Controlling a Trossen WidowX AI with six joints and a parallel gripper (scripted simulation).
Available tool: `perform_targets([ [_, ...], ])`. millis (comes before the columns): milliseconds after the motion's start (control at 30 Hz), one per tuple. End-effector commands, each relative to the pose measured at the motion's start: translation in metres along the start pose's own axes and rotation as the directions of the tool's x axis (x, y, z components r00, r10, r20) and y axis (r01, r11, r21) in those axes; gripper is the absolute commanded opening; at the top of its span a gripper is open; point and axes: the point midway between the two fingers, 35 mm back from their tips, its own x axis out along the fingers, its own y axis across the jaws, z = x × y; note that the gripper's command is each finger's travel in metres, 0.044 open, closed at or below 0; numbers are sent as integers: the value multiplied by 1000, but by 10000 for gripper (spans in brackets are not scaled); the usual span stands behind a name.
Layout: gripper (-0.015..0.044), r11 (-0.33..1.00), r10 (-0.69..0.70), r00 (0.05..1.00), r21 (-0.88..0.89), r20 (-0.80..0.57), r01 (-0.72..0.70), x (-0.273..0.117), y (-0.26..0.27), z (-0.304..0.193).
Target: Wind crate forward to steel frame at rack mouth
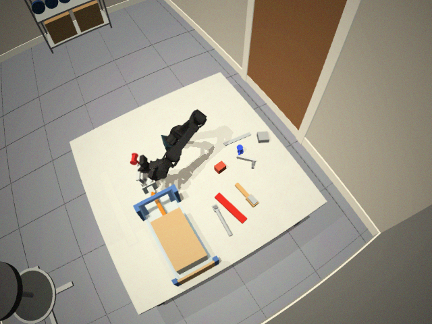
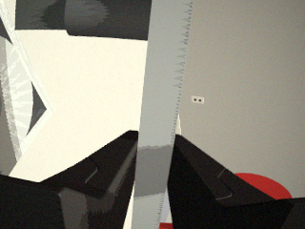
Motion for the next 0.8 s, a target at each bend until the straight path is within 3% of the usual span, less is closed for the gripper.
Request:
perform_targets([
  [0, 0, 997, -70, 997, 9, 11, 70, -2, -3, 1],
  [533, 0, 943, -332, 942, 17, 37, 332, -2, -2, 1],
  [767, 0, 939, -343, 939, 18, 38, 342, -2, -2, 1],
])
